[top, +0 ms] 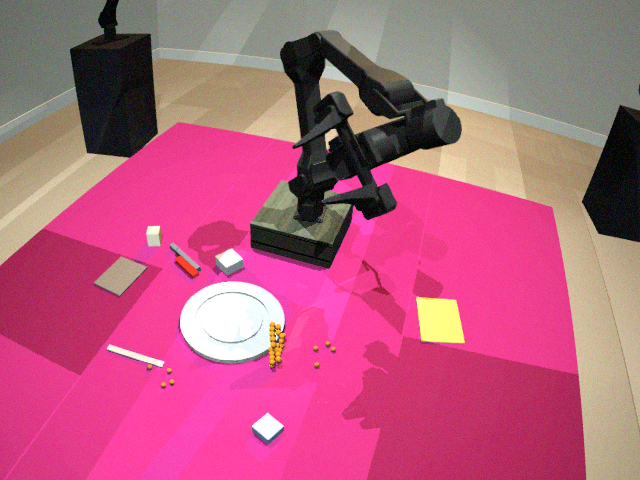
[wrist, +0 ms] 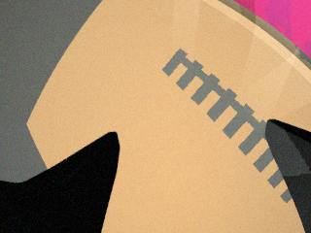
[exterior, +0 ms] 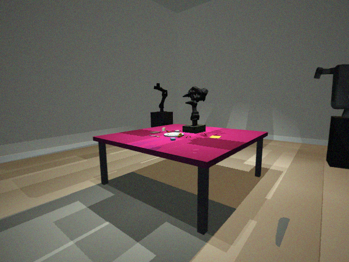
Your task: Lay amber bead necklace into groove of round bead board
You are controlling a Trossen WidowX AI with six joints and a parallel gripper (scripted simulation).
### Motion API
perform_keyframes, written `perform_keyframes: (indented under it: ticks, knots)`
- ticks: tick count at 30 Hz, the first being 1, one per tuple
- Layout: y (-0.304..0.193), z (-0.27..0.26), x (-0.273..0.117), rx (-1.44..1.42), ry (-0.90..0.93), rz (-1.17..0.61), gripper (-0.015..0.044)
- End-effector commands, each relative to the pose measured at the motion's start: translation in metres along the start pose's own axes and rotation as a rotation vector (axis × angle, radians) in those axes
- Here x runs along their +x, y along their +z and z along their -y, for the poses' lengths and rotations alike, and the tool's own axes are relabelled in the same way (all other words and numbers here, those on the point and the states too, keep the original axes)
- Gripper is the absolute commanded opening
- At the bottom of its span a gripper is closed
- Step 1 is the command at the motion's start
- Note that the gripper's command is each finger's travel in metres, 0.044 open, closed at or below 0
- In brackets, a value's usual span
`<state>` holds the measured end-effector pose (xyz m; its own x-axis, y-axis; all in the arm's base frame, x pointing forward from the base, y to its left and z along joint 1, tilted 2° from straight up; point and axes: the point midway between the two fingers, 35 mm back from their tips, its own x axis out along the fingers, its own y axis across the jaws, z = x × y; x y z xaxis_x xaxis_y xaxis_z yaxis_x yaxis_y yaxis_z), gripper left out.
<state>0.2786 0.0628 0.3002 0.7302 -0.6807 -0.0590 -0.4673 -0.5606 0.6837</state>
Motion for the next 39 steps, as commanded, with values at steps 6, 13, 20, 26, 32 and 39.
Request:
perform_keyframes:
  ticks: [6, 13, 20, 26, 32, 39]
  knots:
    - [0.012, 0.025, 0.016, 0.307, -0.089, 0.093, 0.0242]
    - [0.037, 0.060, 0.040, 0.802, -0.131, 0.313, 0.0200]
    - [0.069, 0.091, 0.063, 1.317, -0.027, 0.589, 0.0200]
    - [0.102, 0.114, 0.078, 1.784, 0.221, 0.849, 0.0200]
    - [0.126, 0.128, 0.087, 2.045, 0.475, 1.023, 0.0200]
    - [0.147, 0.139, 0.092, 2.319, 0.837, 1.143, 0.0200]
